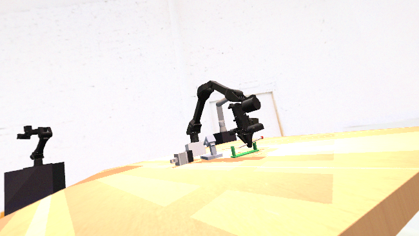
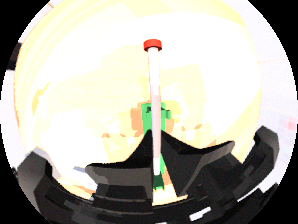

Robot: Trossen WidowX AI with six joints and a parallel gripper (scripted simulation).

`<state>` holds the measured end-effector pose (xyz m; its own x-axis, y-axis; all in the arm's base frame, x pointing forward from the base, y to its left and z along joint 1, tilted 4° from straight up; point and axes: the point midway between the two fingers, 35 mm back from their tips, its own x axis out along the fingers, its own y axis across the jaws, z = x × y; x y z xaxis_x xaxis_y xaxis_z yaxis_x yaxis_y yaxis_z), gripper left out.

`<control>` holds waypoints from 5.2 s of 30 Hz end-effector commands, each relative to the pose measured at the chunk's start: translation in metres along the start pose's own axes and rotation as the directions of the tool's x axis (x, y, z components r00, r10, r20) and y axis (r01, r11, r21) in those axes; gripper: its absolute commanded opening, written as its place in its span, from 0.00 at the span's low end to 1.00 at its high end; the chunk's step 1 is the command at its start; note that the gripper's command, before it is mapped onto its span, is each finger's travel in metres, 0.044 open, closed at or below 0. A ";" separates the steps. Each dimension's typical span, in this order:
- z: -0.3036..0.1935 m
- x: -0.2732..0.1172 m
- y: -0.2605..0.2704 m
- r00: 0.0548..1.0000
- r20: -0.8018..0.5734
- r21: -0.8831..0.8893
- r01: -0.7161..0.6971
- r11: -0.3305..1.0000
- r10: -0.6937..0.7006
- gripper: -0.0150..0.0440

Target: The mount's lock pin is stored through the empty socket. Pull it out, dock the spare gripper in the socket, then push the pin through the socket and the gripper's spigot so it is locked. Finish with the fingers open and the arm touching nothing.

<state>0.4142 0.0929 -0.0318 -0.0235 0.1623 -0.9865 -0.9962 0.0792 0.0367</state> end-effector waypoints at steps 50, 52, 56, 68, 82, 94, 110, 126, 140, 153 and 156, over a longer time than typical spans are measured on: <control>-0.055 -0.040 -0.003 0.999 -0.014 -0.002 -0.038 0.999 0.037 0.25; -0.055 -0.037 -0.003 0.999 -0.014 -0.002 -0.039 0.999 0.039 0.25; -0.056 -0.031 -0.003 0.999 -0.014 -0.002 -0.042 0.999 0.042 0.25; -0.058 -0.016 -0.003 1.000 -0.011 -0.003 -0.023 1.000 0.023 0.25; -0.060 -0.004 -0.003 1.000 -0.010 -0.003 -0.015 1.000 0.015 0.25; -0.060 -0.002 -0.002 1.000 -0.010 -0.005 -0.012 1.000 0.012 0.25; -0.061 0.000 -0.001 1.000 -0.010 -0.007 -0.010 1.000 0.010 0.25; -0.061 0.000 -0.001 1.000 -0.010 -0.007 -0.010 1.000 0.010 0.25; -0.061 0.000 -0.001 1.000 -0.010 -0.007 -0.010 1.000 0.010 0.25; -0.059 -0.006 -0.003 1.000 -0.009 -0.006 0.000 1.000 0.000 0.43; -0.059 -0.006 -0.003 1.000 -0.009 -0.006 0.000 1.000 0.000 0.57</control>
<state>0.4123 0.0333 -0.0359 -0.0253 0.1537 -0.9878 -0.9966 0.0735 0.0369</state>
